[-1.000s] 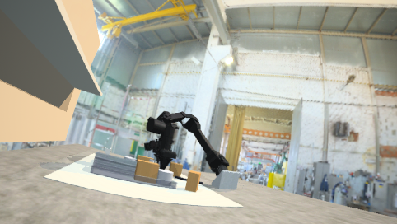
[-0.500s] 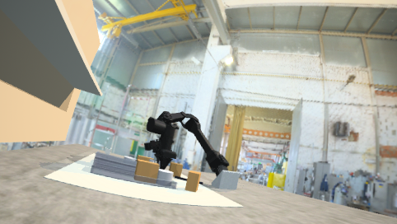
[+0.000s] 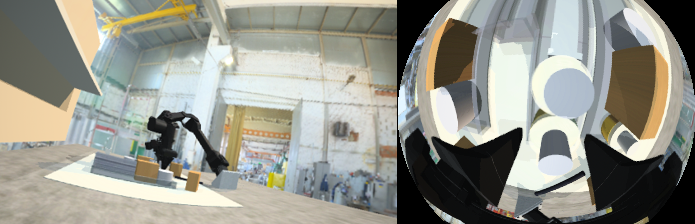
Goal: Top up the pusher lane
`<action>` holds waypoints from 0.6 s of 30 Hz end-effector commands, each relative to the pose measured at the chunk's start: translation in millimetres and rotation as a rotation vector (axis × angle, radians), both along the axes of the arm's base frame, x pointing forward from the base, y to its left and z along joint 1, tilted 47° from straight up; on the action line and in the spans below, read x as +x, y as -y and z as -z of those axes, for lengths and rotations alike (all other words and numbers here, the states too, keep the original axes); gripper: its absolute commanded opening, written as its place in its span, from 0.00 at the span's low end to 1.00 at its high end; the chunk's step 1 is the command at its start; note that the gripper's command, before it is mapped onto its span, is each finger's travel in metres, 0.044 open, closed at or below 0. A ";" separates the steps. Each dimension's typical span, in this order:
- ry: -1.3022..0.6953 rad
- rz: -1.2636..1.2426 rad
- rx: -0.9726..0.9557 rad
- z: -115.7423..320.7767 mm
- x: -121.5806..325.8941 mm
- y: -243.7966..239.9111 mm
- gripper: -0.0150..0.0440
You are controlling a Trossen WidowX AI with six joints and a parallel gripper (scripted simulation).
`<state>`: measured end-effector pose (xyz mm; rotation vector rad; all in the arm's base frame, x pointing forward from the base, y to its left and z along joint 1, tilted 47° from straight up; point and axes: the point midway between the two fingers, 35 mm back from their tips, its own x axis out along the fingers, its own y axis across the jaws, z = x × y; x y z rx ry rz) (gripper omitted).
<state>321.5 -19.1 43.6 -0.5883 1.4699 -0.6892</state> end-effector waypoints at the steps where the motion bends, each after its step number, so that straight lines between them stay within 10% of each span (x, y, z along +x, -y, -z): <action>1: 0.010 -0.003 0.006 -7.7 2.7 -9.8 0.77; 18: 0.008 -0.003 0.008 -8.8 -34.1 -16.8 0.77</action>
